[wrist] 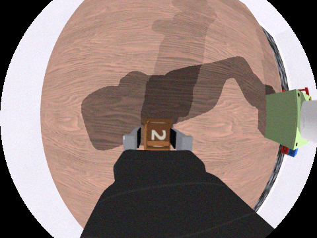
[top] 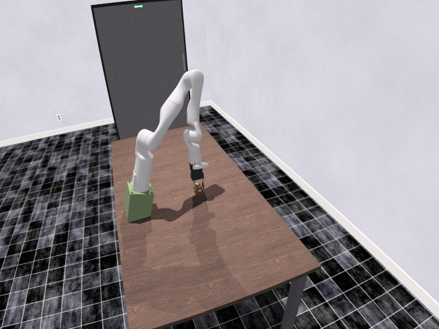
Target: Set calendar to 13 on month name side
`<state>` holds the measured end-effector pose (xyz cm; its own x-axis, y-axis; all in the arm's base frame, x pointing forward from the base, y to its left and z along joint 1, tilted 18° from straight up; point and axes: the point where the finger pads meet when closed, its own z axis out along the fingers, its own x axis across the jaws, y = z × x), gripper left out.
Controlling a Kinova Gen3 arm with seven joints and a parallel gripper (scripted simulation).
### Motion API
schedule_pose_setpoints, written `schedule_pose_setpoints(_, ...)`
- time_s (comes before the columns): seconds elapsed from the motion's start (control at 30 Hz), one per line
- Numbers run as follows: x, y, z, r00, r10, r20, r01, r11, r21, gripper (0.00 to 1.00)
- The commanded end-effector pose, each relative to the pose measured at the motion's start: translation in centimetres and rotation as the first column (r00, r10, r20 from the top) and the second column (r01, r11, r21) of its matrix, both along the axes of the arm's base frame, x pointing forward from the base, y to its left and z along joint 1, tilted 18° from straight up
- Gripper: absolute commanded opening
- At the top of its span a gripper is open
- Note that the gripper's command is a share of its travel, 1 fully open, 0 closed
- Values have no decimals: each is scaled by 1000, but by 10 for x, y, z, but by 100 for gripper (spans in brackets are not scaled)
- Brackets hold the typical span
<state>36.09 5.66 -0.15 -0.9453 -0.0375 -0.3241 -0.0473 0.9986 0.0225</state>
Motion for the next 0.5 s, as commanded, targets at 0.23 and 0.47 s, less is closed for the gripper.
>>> schedule_pose_setpoints(0.23, -1, -3, -8, 1000, -1, -9, 1, 1000, -9, 90)
schedule_pose_setpoints(0.47, -1, -3, -8, 1000, -1, -9, 1, 1000, -9, 90)
